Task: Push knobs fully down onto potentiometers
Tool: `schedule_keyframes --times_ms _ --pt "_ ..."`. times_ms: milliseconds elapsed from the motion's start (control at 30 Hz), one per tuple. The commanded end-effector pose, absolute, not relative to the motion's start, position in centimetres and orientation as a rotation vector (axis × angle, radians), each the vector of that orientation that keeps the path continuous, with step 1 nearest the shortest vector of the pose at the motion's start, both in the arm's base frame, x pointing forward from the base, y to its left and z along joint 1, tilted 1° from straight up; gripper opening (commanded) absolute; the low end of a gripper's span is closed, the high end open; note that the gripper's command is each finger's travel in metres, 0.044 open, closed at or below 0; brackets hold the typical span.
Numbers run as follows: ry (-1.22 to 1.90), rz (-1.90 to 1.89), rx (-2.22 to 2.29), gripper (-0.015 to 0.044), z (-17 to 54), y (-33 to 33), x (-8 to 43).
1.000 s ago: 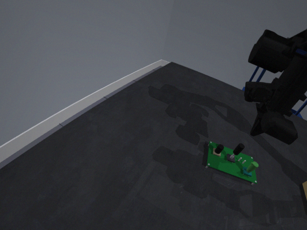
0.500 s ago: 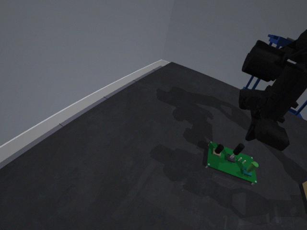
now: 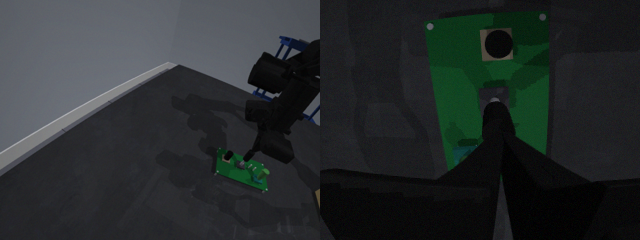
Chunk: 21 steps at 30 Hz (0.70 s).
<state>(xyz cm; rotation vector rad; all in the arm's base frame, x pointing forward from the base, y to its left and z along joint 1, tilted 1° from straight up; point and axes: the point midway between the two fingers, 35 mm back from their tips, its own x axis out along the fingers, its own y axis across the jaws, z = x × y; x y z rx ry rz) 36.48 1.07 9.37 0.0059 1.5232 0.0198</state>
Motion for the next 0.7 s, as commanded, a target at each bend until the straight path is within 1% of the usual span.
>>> schedule_keyframes --times_ms 0,667 --pt "1.522 0.025 0.006 0.0 9.32 1.12 36.51" --pt "1.522 0.025 0.006 0.0 8.88 1.13 36.53"
